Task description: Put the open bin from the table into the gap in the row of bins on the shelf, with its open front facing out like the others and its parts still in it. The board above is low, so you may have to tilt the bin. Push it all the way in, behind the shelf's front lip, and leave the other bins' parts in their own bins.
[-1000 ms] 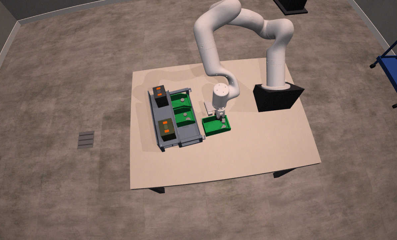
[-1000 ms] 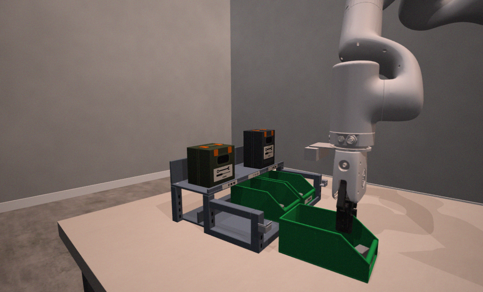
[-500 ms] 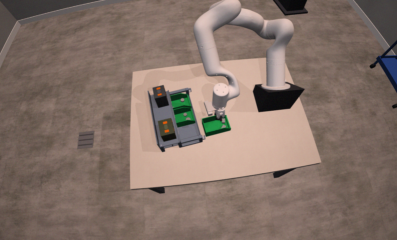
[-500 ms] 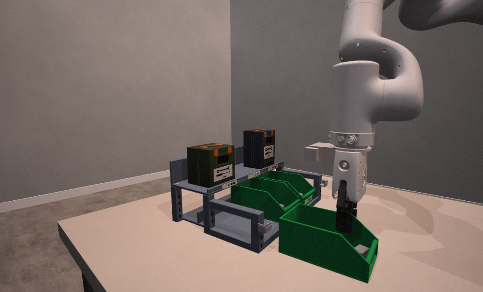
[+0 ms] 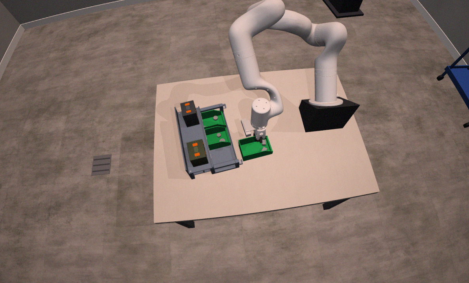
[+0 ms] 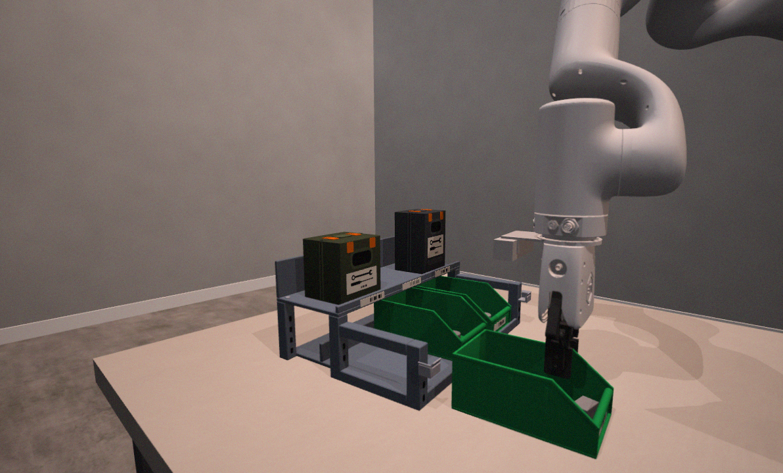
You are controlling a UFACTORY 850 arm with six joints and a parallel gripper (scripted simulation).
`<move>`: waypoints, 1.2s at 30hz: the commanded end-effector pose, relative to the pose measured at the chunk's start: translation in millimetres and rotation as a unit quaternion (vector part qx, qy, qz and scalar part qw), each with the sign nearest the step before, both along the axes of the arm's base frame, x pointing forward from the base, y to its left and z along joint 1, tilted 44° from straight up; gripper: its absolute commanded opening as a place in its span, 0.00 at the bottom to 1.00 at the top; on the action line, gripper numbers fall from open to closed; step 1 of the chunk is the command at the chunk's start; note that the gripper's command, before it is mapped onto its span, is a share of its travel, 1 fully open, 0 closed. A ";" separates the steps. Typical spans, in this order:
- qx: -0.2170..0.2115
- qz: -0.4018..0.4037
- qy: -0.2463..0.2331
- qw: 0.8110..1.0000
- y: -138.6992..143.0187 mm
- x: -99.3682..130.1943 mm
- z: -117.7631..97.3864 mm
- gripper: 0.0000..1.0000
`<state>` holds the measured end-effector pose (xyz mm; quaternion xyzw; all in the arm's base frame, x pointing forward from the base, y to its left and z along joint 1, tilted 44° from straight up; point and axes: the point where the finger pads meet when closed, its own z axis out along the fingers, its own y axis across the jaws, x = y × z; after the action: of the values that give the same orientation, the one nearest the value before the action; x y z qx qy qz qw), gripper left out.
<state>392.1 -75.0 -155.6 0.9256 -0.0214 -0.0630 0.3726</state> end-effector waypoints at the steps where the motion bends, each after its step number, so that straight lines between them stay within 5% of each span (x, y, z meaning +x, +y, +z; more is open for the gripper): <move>1: 0.000 0.000 -0.001 1.000 0.5 0.8 0.2 0.29; 21: 0.000 0.000 -0.001 1.000 0.5 0.8 0.2 0.29; 26: 0.000 0.000 -0.001 1.000 27.9 6.0 28.8 0.29; 36: 0.000 0.000 -0.001 1.000 27.9 6.0 28.8 0.29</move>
<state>397.0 -47.8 -127.3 0.9255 -0.0213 -0.0634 0.3727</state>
